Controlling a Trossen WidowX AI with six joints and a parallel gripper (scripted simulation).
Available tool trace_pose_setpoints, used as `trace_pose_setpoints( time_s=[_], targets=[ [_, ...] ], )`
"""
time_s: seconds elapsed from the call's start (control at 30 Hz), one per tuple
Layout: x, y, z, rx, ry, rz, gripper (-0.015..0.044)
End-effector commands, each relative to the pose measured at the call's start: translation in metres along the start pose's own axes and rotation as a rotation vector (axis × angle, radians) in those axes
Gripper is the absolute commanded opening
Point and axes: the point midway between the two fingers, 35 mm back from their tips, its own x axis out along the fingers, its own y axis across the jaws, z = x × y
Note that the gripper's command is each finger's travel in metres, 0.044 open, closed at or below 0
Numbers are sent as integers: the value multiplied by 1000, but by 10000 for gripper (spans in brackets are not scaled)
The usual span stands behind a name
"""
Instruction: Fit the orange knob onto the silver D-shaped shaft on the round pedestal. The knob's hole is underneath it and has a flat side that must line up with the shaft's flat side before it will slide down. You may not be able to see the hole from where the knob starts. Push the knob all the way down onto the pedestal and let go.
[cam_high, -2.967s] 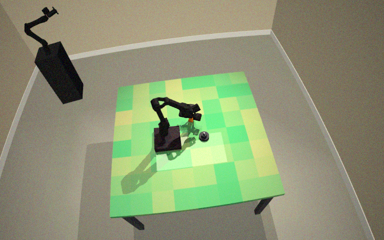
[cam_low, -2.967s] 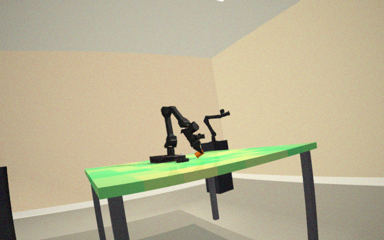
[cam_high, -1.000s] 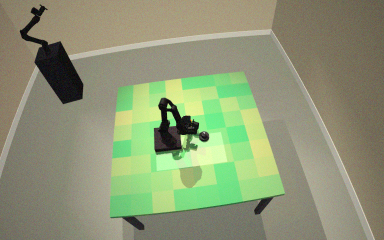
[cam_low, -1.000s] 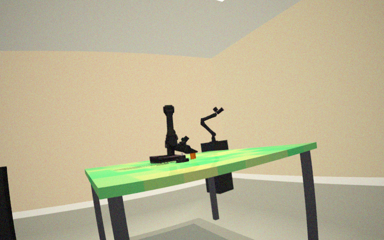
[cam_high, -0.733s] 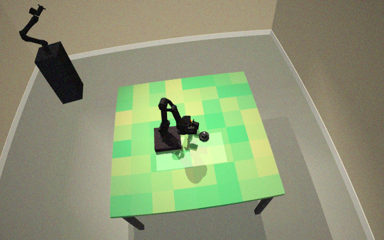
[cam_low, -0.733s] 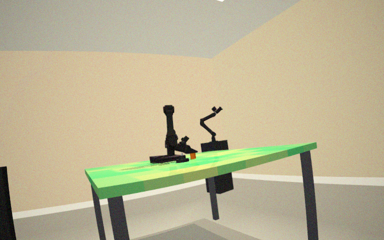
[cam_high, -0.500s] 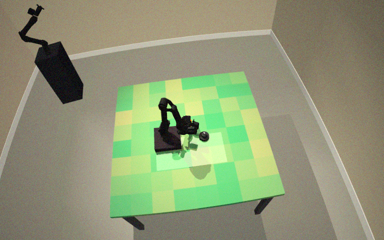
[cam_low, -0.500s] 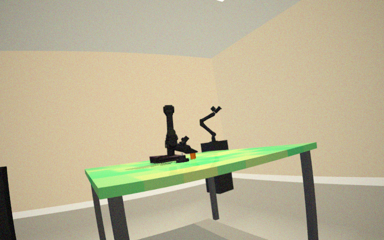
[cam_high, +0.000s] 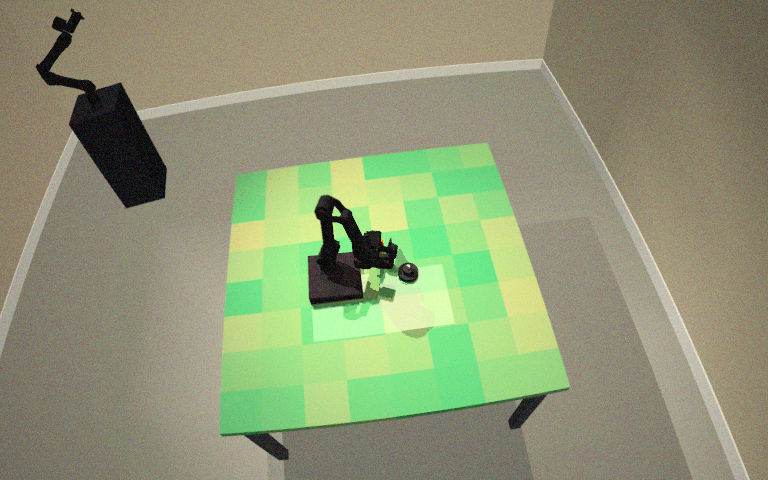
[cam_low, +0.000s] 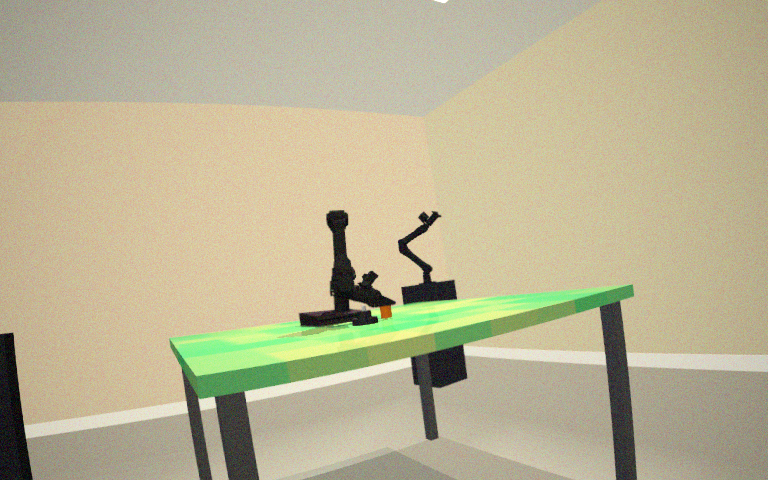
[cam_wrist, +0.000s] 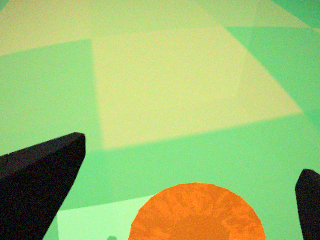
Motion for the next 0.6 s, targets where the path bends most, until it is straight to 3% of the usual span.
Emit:
trace_pose_setpoints(
  time_s=[0.0,0.17,0.37,0.57],
  targets=[
    [-9,-7,26,-36,-2,-10,440],
    [-26,0,69,-36,-2,-10,440],
    [-26,0,71,-30,14,-4,440],
    [-11,3,62,82,522,97,440]
  ],
)
